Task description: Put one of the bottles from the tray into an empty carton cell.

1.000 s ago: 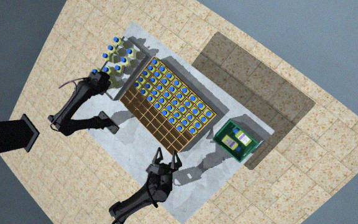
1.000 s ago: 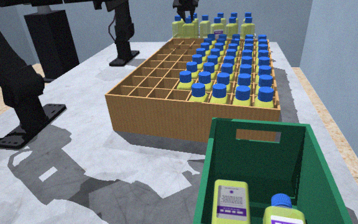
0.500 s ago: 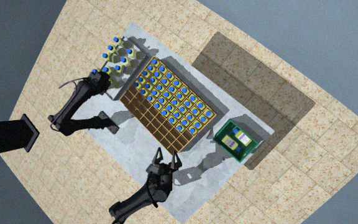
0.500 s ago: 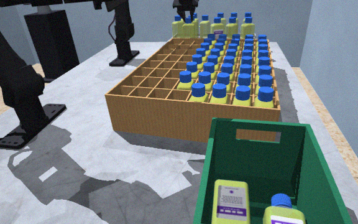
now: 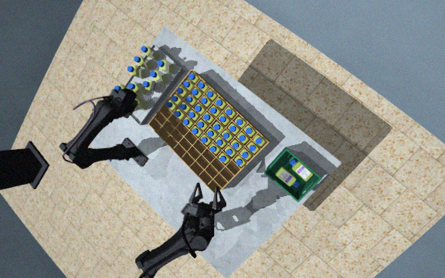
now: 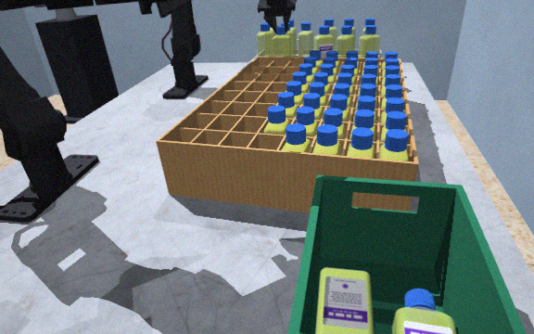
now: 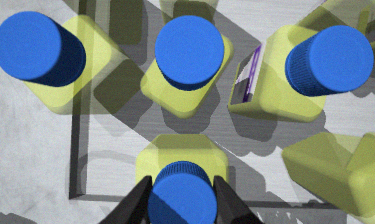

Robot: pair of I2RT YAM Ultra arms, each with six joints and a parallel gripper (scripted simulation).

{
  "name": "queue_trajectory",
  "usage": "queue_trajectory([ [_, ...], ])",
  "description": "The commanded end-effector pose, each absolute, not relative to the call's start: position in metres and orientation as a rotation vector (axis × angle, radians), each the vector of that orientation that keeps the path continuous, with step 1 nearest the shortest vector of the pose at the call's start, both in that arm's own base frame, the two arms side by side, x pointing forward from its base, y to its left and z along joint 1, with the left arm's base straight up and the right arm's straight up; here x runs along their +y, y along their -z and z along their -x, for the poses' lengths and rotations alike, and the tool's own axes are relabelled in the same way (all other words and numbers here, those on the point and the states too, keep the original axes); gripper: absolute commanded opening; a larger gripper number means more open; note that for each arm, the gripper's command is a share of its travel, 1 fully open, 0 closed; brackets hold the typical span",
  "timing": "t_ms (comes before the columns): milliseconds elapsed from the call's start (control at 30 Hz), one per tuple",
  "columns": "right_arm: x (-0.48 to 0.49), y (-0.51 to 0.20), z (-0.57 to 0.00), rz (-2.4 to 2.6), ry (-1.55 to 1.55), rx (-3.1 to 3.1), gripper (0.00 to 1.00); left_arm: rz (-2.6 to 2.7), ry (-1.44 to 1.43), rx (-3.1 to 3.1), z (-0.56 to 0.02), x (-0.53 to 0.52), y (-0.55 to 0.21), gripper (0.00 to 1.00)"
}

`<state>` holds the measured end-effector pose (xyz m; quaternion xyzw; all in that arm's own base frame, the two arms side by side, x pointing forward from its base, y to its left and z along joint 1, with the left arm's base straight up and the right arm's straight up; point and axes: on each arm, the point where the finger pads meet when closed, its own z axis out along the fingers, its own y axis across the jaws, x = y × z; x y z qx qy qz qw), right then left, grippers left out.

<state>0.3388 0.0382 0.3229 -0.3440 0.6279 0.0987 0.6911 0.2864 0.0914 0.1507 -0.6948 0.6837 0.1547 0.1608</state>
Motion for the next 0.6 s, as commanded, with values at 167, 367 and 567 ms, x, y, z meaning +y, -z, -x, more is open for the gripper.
queue_trajectory([
  [167,0.039,-0.329,-0.337,0.772,-0.216,1.392,1.0,1.955,-0.395,1.901,-0.29,0.096,-0.183,0.3],
  [367,0.039,-0.329,-0.337,0.772,-0.216,1.392,1.0,1.958,-0.401,1.903,-0.287,0.096,-0.191,0.3],
  [567,0.039,-0.329,-0.337,0.772,-0.216,1.392,1.0,1.956,-0.4,1.903,-0.287,0.096,-0.198,0.3],
])
